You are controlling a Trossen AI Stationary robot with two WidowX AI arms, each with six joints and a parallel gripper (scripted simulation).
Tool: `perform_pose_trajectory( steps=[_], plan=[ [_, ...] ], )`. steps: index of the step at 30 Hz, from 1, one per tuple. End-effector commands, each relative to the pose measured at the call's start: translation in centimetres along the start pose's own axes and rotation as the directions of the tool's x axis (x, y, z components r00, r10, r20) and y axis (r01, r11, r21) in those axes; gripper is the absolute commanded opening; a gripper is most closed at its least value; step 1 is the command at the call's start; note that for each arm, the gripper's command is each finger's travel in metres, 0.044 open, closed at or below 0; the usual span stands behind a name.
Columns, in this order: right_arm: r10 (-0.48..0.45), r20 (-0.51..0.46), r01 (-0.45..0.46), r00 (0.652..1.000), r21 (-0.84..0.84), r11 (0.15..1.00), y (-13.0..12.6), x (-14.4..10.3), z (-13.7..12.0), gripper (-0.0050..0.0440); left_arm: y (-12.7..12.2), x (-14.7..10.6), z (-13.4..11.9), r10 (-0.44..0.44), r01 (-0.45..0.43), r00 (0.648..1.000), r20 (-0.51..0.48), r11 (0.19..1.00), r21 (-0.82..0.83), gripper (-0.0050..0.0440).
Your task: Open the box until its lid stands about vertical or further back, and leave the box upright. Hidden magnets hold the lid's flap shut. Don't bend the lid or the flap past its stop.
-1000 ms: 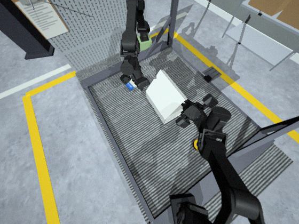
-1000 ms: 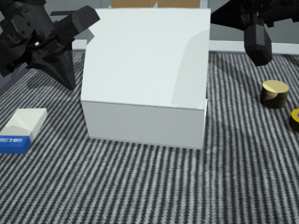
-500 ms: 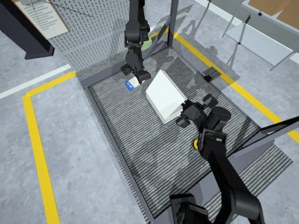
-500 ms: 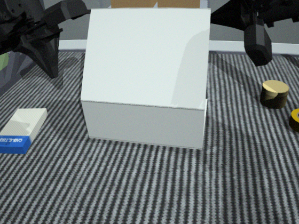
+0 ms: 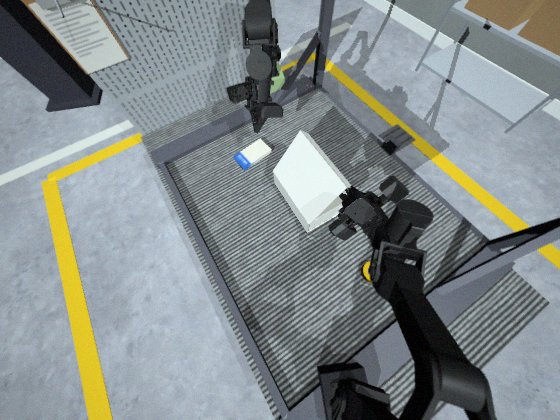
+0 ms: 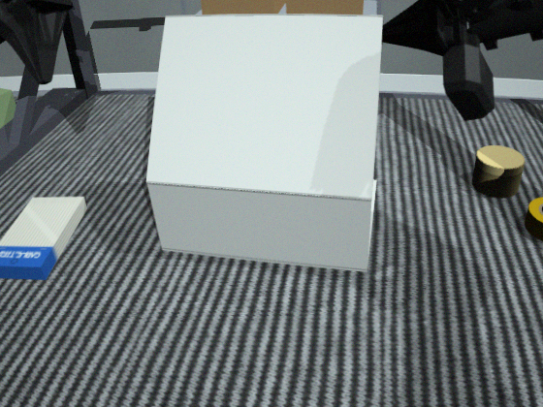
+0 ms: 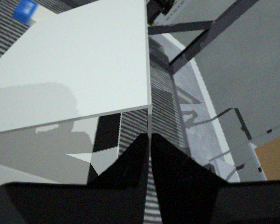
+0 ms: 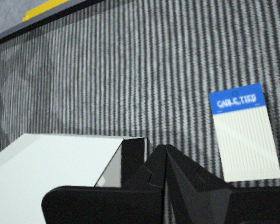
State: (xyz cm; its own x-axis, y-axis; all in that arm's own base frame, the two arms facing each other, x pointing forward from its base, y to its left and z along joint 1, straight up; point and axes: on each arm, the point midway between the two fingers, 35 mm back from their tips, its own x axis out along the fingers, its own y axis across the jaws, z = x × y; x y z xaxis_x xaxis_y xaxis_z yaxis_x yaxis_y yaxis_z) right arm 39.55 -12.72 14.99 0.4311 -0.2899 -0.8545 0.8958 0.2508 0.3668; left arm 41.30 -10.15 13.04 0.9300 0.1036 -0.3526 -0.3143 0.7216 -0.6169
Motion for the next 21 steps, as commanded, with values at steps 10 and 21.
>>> perform_pose_trajectory(
  steps=[10,21],
  plan=[
    [0.019,0.012,-0.019,1.0,0.011,1.0,0.8,-2.4,-3.4,-0.005,-0.9,-0.3,0.9,-0.023,0.023,1.0,0.017,1.0,-0.014,0.0005],
    [0.025,0.011,-0.025,1.0,0.012,1.0,0.3,-6.8,-13.7,-0.005,-0.9,-0.3,0.9,-0.023,0.023,1.0,0.017,1.0,-0.014,0.0005]
  ],
)
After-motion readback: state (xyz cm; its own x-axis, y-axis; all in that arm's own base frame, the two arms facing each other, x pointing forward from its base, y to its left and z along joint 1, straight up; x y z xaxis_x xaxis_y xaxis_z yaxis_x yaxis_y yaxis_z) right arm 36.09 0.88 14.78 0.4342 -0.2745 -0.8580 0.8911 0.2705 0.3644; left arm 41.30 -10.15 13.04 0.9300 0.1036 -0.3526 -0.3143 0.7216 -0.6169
